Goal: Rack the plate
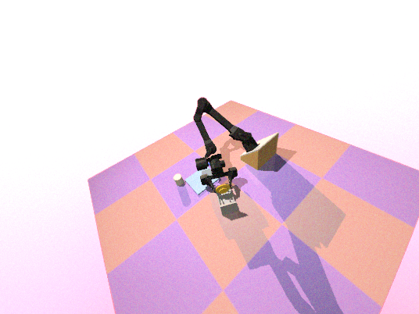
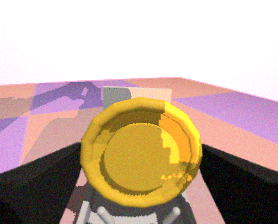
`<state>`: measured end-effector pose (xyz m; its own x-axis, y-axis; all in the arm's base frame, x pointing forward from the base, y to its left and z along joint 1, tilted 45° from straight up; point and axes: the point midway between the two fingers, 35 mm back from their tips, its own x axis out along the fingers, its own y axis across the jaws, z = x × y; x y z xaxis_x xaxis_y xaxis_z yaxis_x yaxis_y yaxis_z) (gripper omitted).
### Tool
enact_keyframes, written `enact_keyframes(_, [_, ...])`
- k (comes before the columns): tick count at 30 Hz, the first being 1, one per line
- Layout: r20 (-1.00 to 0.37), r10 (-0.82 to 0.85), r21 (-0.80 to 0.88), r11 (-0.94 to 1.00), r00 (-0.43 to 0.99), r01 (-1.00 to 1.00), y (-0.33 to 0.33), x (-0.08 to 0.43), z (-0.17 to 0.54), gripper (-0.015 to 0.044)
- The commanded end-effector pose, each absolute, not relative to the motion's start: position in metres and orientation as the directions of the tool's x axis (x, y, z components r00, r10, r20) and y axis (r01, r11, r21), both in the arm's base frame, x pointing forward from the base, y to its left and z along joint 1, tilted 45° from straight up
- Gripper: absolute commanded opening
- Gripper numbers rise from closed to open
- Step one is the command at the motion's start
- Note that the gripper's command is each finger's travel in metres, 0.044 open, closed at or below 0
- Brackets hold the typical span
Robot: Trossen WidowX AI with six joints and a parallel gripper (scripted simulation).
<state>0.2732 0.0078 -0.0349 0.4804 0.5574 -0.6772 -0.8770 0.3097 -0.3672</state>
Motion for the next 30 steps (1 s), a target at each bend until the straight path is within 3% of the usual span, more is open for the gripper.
enact_keyframes(1, [-0.675, 0.561, -0.368, 0.307, 0.479, -0.878, 0.0034, 0.2737, -0.0415, 0.0000])
enact_keyframes(13, [-0.679, 0.556, -0.363, 0.312, 0.479, -0.878, 0.0058, 0.2729, -0.0379, 0.0000])
enact_keyframes(28, [-0.678, 0.557, -0.368, 0.308, 0.480, -0.877, 0.0057, 0.2732, -0.0378, 0.0394])
enact_keyframes(30, [-0.678, 0.557, -0.368, 0.308, 0.480, -0.877, 0.0057, 0.2732, -0.0378, 0.0400])
